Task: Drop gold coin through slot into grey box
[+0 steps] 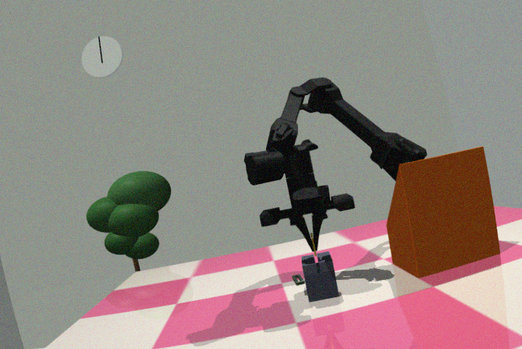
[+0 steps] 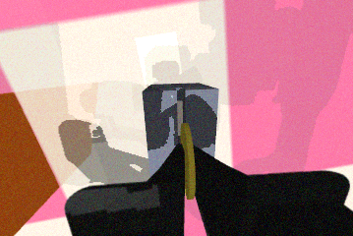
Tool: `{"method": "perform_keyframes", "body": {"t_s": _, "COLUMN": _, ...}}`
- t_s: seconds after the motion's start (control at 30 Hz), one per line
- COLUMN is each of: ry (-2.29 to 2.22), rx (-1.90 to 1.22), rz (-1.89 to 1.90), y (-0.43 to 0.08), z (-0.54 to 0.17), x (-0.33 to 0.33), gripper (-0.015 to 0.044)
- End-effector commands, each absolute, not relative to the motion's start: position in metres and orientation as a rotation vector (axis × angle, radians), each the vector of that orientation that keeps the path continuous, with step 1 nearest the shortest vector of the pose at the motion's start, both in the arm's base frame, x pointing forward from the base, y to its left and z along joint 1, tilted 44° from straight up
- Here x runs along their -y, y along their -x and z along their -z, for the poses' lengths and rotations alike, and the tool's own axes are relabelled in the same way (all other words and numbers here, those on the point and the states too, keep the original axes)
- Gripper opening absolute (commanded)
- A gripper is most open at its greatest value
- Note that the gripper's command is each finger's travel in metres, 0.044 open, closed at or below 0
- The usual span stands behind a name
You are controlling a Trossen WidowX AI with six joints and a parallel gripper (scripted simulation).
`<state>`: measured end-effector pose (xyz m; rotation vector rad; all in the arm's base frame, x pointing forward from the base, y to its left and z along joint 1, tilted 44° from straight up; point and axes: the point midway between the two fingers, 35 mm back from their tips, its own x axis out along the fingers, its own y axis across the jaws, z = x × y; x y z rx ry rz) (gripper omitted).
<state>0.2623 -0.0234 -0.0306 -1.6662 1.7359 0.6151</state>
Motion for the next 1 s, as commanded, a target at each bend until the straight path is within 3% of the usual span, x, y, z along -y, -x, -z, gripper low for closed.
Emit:
{"method": "perform_keyframes", "body": {"t_s": 0.0, "ry": 1.674, "rx": -1.736, "rz": -0.616, "y": -0.263, "z": 0.032, "x": 0.026, "gripper": 0.0000}}
{"method": "perform_keyframes", "body": {"t_s": 0.1, "ry": 1.674, "rx": -1.736, "rz": -0.616, "y": -0.263, "z": 0.033, "x": 0.027, "gripper": 0.0000}}
{"method": "perform_keyframes", "body": {"t_s": 0.3, "ry": 1.666, "rx": -1.736, "rz": -0.615, "y": -0.262, "z": 0.032, "x": 0.025, "gripper": 0.0157}}
{"method": "perform_keyframes", "body": {"t_s": 0.6, "ry": 1.666, "rx": -1.736, "rz": -0.615, "y": -0.262, "z": 0.032, "x": 0.025, "gripper": 0.0161}}
{"method": "perform_keyframes", "body": {"t_s": 0.97, "ry": 1.673, "rx": -1.740, "rz": -0.618, "y": -0.259, "z": -0.006, "x": -0.010, "gripper": 0.0440}}
